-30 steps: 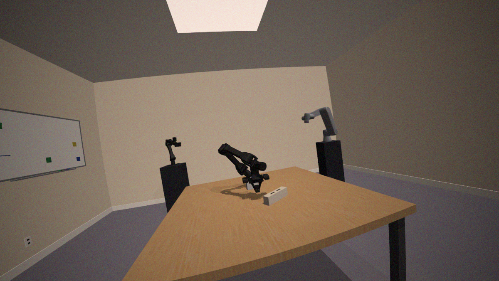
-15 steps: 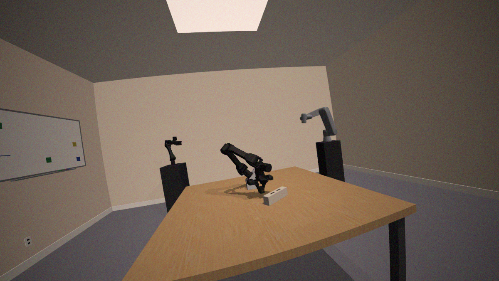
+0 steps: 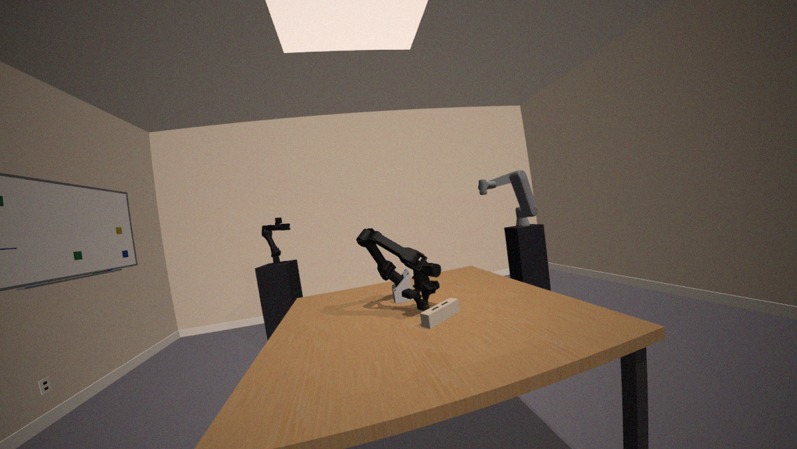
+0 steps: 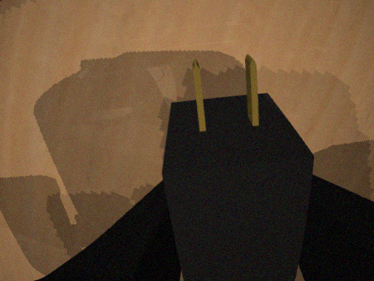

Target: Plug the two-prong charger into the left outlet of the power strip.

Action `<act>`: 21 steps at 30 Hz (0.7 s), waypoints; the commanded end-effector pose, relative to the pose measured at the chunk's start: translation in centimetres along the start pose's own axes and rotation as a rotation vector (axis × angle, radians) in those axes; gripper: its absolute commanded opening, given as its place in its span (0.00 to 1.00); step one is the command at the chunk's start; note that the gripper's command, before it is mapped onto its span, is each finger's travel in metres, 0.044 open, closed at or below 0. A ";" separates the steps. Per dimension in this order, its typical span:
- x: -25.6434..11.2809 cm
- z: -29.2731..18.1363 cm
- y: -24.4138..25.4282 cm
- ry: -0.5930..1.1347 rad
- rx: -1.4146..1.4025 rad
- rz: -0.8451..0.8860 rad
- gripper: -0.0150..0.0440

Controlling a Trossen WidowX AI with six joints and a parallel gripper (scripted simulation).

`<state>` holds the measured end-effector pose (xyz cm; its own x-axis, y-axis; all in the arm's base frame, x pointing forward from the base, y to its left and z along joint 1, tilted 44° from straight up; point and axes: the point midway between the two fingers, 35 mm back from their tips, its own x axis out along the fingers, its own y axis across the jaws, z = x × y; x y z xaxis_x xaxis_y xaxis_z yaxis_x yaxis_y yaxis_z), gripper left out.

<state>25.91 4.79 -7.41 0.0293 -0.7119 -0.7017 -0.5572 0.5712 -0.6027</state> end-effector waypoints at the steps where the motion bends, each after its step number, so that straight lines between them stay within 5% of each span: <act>1: 0.4 -0.1 0.6 0.003 -0.051 0.000 0.25; 21: 0.2 1.9 1.0 0.003 -0.068 -0.001 0.25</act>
<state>26.59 5.64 -8.73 0.0283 -0.7169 -0.6966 -0.6079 0.5408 -0.5813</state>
